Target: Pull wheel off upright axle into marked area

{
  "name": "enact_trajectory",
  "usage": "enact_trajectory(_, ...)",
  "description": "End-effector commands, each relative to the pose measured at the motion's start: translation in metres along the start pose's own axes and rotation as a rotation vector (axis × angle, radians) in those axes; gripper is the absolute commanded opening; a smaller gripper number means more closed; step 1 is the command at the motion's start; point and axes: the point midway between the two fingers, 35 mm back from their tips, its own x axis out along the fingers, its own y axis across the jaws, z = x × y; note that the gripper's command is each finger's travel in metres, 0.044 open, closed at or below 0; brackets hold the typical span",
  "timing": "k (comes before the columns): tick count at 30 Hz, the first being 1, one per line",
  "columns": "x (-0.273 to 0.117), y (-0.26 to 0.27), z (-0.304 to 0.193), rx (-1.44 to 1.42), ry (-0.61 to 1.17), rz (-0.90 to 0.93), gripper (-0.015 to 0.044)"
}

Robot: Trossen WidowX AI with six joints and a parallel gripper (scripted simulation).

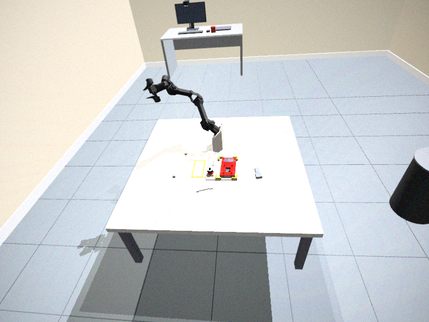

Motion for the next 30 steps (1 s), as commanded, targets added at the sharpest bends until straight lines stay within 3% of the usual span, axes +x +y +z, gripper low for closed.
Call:
enact_trajectory(1,0.004,0.01,0.028,0.037,-0.046,0.017,0.03)
enact_trajectory(15,0.0,0.085,0.159,0.267,-0.263,0.191,0.03)
enact_trajectory(30,-0.051,0.191,0.278,0.464,-0.443,0.518,0.03)
